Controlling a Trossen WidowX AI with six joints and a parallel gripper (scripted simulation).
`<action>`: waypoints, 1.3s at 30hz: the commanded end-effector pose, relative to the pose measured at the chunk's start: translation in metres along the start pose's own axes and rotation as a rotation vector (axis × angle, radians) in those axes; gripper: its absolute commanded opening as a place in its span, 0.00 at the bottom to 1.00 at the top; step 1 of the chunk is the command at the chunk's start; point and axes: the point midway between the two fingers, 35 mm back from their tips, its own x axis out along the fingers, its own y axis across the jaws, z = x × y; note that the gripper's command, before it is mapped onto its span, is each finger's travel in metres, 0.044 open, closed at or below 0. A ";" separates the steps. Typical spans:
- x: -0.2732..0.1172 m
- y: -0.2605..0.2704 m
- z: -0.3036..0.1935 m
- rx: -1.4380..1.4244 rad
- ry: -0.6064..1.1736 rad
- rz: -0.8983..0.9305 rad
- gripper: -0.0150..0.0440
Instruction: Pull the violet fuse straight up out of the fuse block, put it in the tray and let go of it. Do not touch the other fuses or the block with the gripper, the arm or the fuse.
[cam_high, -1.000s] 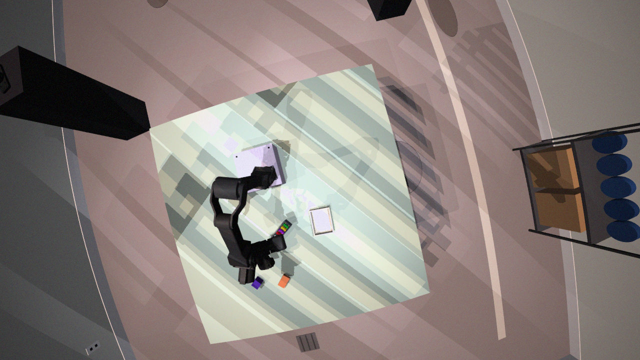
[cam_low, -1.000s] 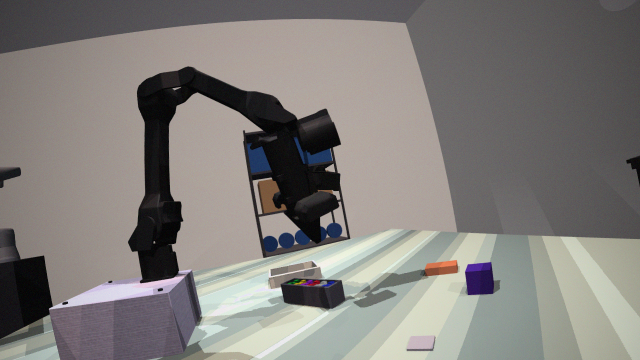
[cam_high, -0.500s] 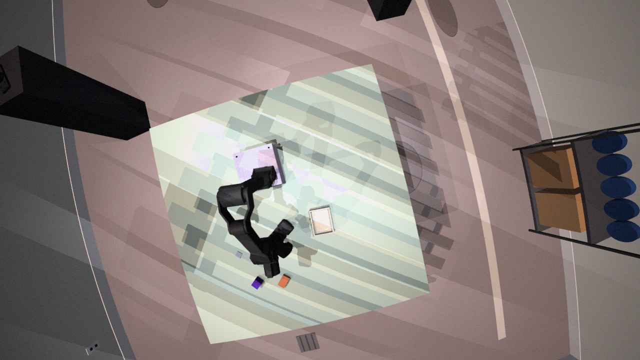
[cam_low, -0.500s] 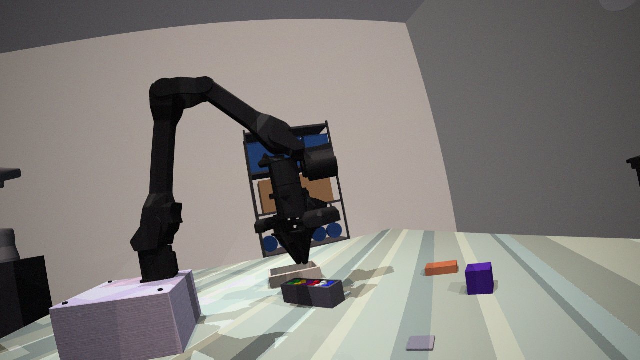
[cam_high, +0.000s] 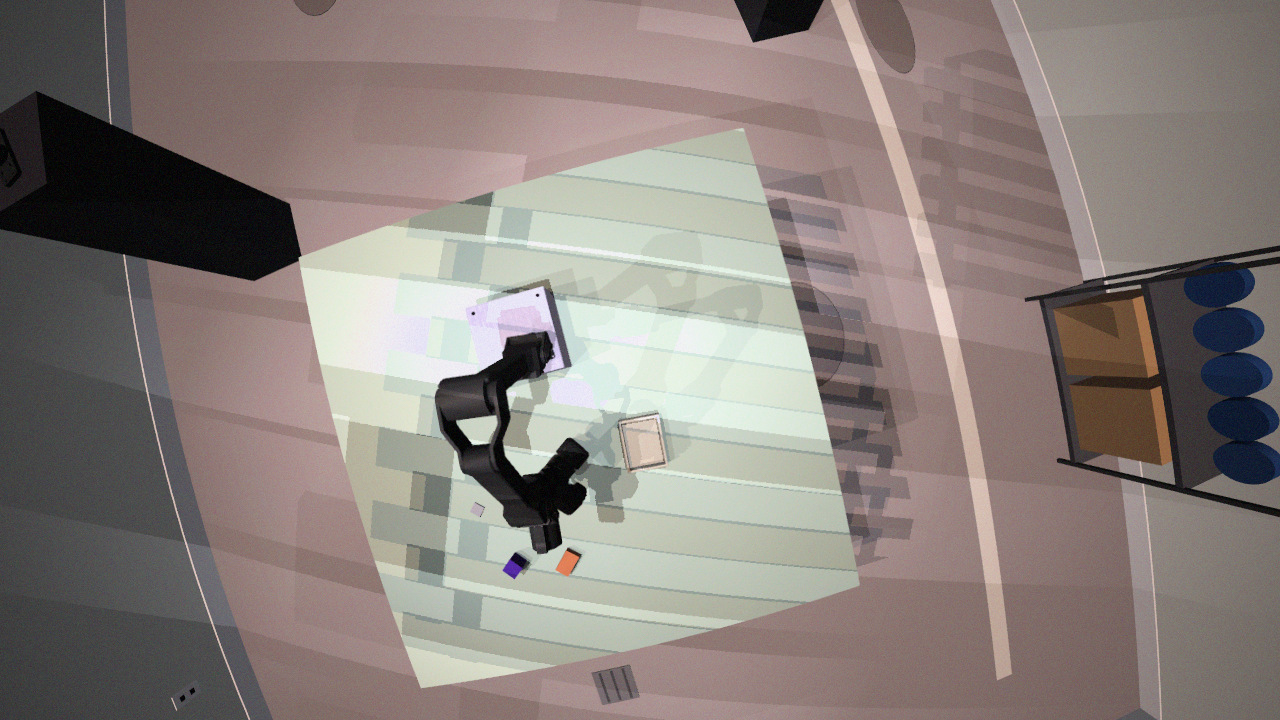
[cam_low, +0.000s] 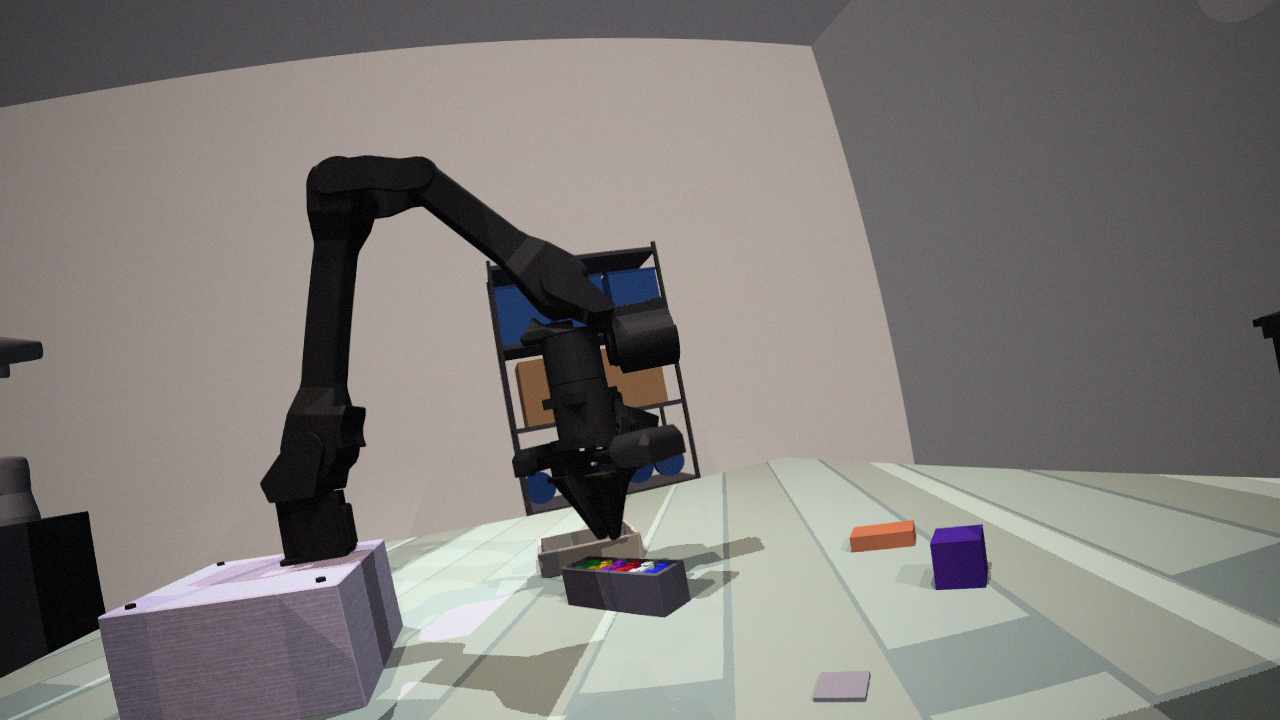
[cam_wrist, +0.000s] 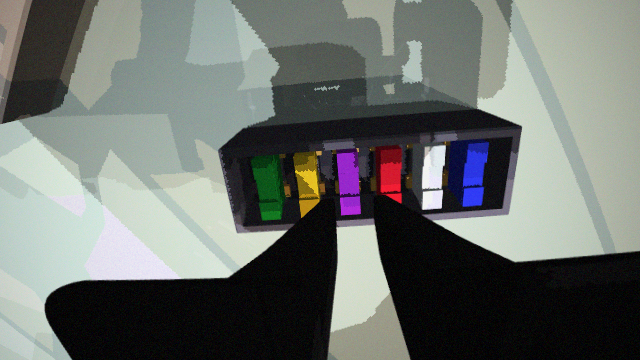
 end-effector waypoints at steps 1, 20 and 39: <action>0.007 0.001 -0.002 -0.006 0.014 0.005 0.37; 0.022 0.001 -0.002 -0.006 0.014 0.005 0.37; 0.030 0.001 -0.003 -0.006 0.014 0.005 0.37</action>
